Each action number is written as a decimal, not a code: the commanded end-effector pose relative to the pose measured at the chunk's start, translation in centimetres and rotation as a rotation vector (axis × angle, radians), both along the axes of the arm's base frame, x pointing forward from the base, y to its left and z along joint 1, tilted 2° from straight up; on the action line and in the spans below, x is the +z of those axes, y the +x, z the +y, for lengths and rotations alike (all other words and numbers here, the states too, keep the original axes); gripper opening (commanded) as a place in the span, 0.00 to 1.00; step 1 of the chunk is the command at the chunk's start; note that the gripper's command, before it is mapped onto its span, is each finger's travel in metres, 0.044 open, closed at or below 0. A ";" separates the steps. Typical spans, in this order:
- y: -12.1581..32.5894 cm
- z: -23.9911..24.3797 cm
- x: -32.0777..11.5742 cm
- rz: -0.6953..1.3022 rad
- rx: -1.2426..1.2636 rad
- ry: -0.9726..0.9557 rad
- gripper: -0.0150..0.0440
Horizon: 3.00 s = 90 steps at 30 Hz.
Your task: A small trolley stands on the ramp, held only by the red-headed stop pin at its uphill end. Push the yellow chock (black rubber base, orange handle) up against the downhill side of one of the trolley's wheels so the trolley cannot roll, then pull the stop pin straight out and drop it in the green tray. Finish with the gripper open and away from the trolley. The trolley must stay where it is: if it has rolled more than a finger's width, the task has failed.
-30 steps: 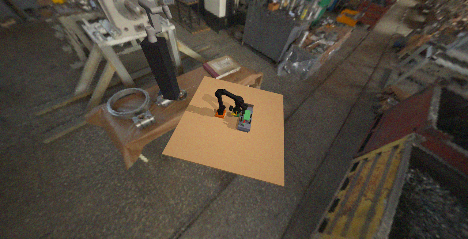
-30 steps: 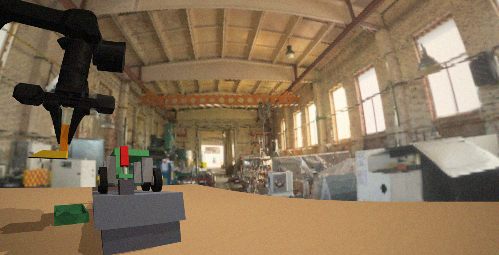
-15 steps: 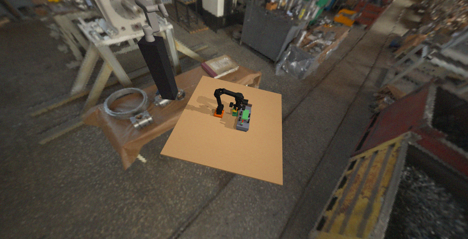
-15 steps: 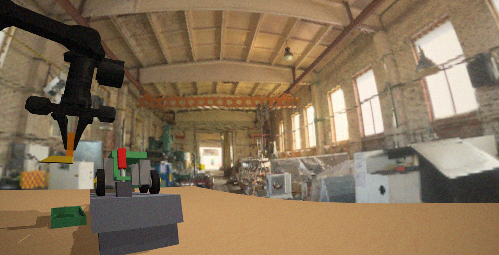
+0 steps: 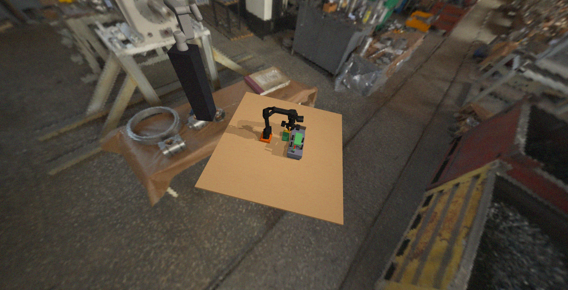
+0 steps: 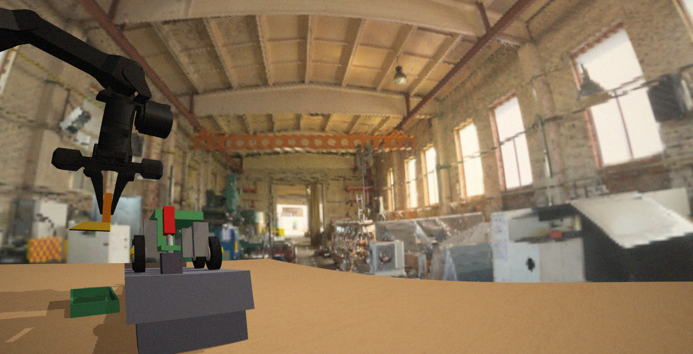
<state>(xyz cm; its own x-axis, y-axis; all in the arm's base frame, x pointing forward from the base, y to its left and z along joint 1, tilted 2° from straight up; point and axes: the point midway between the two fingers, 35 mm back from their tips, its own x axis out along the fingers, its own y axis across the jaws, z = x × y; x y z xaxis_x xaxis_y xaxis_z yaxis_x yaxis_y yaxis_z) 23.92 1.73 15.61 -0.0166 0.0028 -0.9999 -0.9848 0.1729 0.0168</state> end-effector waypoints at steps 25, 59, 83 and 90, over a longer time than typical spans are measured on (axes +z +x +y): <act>3.5 7.2 -0.1 0.000 0.253 -0.001 0.25; 3.5 7.6 -0.1 0.072 1.474 -0.045 0.25; 6.5 7.4 -1.5 0.076 1.567 -0.050 0.25; 6.5 7.4 -3.5 0.076 1.567 -0.050 0.25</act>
<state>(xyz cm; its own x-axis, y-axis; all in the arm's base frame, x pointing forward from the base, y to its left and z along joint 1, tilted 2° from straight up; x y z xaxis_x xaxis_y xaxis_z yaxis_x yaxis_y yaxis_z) 30.46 9.24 12.85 -0.0186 -0.0905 -0.9957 -0.1796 -0.9794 0.0924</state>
